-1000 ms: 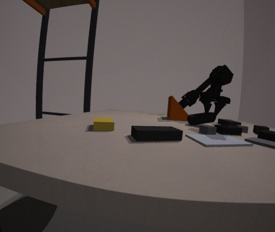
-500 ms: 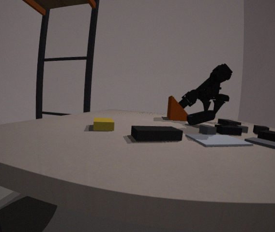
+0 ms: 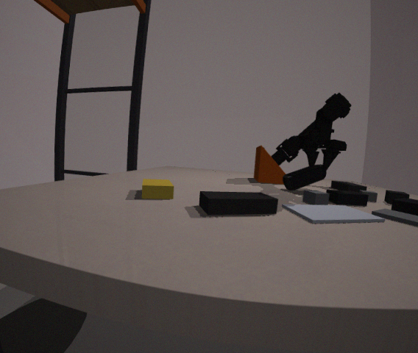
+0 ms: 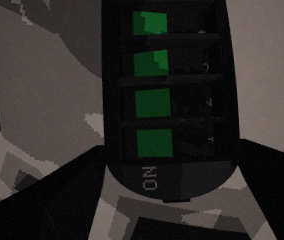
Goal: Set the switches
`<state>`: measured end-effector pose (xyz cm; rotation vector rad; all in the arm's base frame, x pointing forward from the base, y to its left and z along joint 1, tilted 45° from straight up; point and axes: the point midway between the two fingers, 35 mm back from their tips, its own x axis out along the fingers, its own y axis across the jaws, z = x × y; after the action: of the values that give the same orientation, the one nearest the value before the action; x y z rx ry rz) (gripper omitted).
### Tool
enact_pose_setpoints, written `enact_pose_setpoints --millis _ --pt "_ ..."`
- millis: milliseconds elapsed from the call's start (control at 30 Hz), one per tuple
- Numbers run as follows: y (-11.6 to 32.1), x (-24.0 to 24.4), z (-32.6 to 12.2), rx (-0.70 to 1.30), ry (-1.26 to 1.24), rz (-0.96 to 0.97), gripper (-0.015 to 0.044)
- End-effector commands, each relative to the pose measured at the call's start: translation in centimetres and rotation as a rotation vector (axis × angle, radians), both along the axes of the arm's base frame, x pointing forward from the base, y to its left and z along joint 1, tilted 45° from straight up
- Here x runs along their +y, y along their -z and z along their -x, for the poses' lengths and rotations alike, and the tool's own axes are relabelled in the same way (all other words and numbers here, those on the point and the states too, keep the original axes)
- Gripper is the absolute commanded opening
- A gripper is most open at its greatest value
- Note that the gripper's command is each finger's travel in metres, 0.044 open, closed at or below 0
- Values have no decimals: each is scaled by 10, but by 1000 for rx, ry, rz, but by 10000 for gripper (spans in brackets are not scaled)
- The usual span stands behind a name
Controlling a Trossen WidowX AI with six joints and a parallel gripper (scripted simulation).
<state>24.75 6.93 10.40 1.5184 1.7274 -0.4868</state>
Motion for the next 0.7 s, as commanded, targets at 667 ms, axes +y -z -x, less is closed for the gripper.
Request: enact_pose_setpoints --millis 667 --pt "0 -22 -6 5 -7 -43 335"
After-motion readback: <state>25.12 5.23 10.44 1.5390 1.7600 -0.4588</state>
